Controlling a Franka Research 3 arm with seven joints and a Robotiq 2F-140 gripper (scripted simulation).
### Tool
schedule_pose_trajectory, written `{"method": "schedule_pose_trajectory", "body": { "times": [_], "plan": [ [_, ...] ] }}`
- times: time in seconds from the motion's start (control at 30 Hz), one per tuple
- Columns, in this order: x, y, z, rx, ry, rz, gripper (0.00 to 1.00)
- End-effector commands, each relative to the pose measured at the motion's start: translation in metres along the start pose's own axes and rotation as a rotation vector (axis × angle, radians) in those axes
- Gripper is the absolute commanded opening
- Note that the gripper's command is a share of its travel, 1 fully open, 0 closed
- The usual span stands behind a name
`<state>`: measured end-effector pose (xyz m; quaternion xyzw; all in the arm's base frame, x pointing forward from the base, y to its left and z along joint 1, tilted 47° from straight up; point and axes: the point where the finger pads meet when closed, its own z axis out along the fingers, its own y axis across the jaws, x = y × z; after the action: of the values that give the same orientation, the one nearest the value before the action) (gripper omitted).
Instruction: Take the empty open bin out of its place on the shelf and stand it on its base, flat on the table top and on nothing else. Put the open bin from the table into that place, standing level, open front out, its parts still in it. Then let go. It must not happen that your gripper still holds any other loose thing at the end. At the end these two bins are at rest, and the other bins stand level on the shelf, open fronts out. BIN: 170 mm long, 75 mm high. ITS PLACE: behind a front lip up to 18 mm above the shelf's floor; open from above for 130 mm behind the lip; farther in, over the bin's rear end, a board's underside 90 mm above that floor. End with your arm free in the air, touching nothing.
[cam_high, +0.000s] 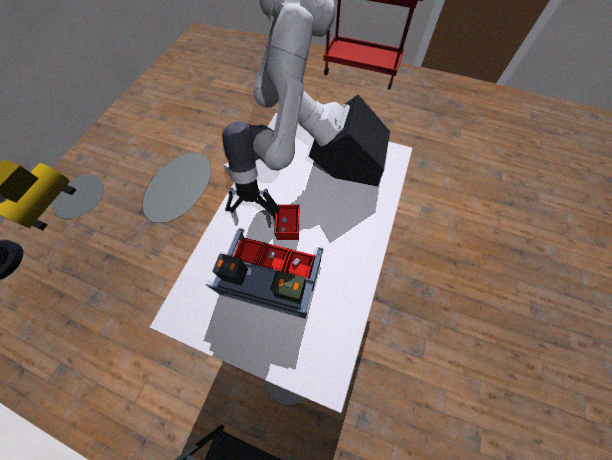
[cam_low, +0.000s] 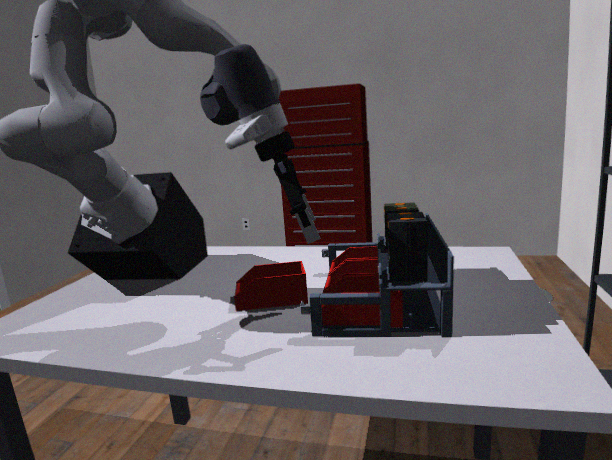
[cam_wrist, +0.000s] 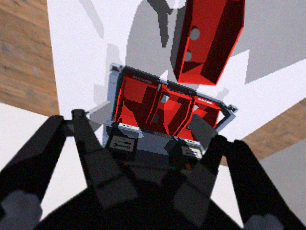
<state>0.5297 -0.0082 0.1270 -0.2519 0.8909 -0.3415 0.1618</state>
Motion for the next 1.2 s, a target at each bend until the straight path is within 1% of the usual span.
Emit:
{"method": "schedule_pose_trajectory", "body": {
  "times": [0.0,0.27,0.7,0.83,1.17],
  "plan": [
    [-0.008,0.006,-0.001,0.016,-0.028,0.075,1.0],
    [-0.015,0.024,0.0,0.027,-0.06,0.118,1.0],
    [-0.019,0.042,0.001,0.035,-0.09,0.161,1.0],
    [-0.02,0.046,0.002,0.037,-0.096,0.169,1.0],
    [-0.02,0.046,0.002,0.037,-0.096,0.169,1.0]
  ]
}}
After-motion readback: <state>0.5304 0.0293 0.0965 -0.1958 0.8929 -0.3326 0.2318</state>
